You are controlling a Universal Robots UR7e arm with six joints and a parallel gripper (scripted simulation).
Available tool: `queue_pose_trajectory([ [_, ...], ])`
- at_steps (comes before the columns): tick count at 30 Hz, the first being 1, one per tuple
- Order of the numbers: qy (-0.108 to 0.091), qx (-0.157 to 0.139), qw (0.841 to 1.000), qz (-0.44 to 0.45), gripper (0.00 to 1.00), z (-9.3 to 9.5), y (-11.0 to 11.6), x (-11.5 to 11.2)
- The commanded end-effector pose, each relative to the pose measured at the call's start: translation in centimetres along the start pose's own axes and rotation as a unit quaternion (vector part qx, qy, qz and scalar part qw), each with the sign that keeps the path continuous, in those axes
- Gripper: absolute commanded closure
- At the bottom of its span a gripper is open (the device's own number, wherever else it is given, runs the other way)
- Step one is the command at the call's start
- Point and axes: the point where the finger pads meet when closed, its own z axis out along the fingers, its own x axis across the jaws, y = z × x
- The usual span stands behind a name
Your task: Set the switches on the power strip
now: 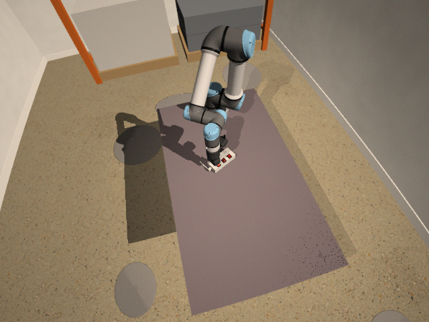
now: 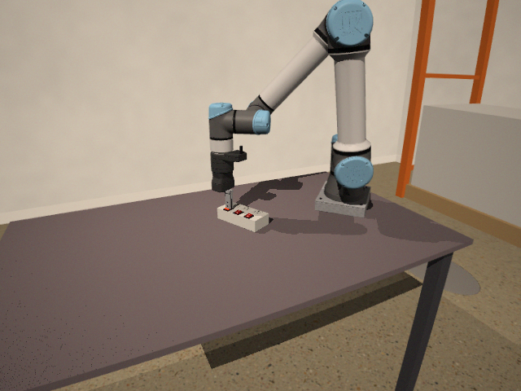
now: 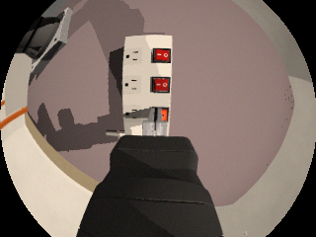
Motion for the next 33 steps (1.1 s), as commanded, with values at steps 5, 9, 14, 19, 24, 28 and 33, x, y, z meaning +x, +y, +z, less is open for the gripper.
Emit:
queue_pose_trajectory([
  [5,0.0,0.0,1.0,0.0,1.0,0.1,0.0,0.0],
  [9,0.0,0.0,1.0,0.0,1.0,0.1,0.0,0.0],
  [14,0.0,0.0,1.0,0.0,1.0,0.1,0.0,0.0],
  [19,0.0,0.0,1.0,0.0,1.0,0.1,0.0,0.0],
  [24,0.0,0.0,1.0,0.0,1.0,-0.1,0.0,0.0],
  [28,0.0,0.0,1.0,0.0,1.0,-0.9,0.0,0.0],
  [33,0.0,0.0,1.0,0.0,1.0,-2.4,0.0,0.0],
])
